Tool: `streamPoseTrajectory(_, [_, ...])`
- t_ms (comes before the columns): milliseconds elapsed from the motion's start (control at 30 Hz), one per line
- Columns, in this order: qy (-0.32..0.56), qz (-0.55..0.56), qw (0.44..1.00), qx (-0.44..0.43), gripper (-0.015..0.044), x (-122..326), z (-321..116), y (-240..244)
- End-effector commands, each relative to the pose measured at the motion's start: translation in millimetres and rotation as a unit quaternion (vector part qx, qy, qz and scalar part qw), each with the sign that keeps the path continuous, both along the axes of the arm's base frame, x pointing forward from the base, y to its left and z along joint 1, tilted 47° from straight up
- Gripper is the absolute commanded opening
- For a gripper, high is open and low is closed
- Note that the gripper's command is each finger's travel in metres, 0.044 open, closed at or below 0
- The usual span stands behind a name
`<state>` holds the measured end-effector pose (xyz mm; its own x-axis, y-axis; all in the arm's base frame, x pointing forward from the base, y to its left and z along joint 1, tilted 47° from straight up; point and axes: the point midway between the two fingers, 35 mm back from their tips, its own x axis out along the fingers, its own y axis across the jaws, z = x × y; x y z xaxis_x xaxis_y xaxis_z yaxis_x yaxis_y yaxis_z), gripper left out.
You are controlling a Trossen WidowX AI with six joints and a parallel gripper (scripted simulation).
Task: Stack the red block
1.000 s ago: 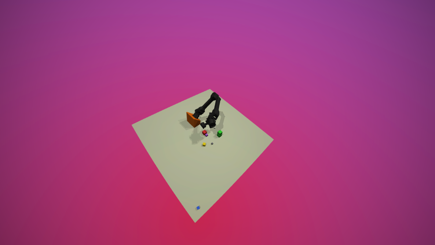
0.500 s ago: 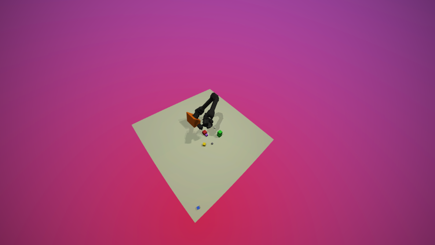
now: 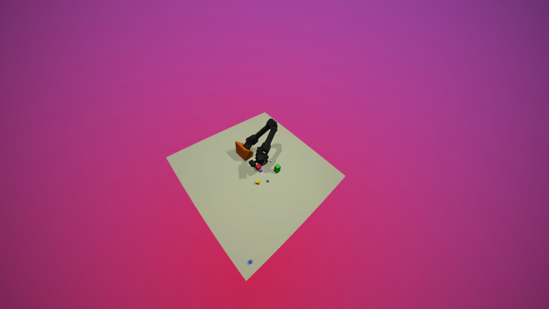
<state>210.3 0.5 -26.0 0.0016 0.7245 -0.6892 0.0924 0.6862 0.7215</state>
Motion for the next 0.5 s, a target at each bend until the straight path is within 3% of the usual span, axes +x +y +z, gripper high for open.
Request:
streamPoseTrajectory(0, [0.003,-0.001,1.0,0.002,0.044,-0.5,-3.3,4.6])
streamPoseTrajectory(467, [0.003,-0.002,1.0,0.001,0.044,0.4,-19.3,21.2])
